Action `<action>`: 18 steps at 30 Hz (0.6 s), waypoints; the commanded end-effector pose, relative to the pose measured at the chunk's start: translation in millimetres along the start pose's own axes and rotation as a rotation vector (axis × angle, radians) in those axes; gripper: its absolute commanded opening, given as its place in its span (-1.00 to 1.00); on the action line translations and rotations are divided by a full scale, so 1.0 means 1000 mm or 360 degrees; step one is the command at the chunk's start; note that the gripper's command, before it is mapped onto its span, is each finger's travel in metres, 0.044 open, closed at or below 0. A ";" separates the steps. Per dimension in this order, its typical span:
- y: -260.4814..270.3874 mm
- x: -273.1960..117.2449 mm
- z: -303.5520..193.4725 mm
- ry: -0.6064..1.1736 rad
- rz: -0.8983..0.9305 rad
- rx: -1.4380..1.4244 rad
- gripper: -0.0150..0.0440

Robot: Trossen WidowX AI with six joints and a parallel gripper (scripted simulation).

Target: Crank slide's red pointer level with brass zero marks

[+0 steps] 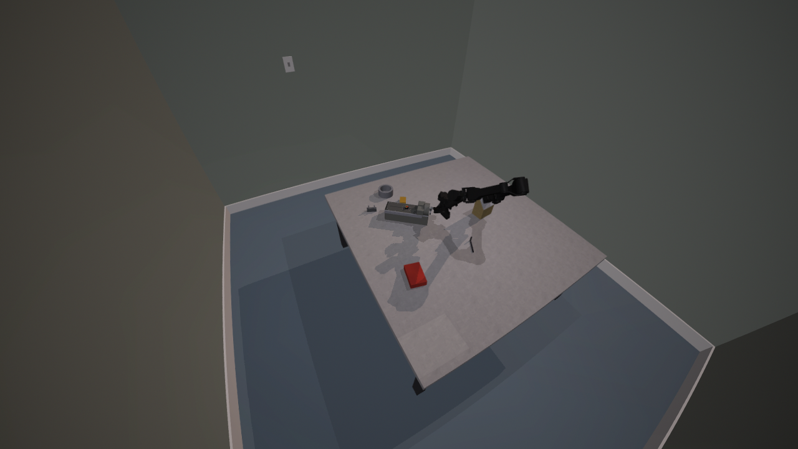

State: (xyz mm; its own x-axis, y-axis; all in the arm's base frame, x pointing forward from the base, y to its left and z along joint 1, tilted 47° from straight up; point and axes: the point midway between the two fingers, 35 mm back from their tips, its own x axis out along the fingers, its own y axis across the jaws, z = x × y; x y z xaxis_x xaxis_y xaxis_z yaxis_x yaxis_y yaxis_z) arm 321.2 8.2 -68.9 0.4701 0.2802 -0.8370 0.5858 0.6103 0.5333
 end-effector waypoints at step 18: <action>-0.020 -0.004 0.003 -0.0016 -0.0013 0.0010 -0.49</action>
State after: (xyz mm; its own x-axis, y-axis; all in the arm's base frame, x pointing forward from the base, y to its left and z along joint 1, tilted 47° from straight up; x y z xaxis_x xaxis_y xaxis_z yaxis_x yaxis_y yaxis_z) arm 315.1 -0.9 -72.2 0.4767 0.2856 -0.8314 0.5773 0.6116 0.5411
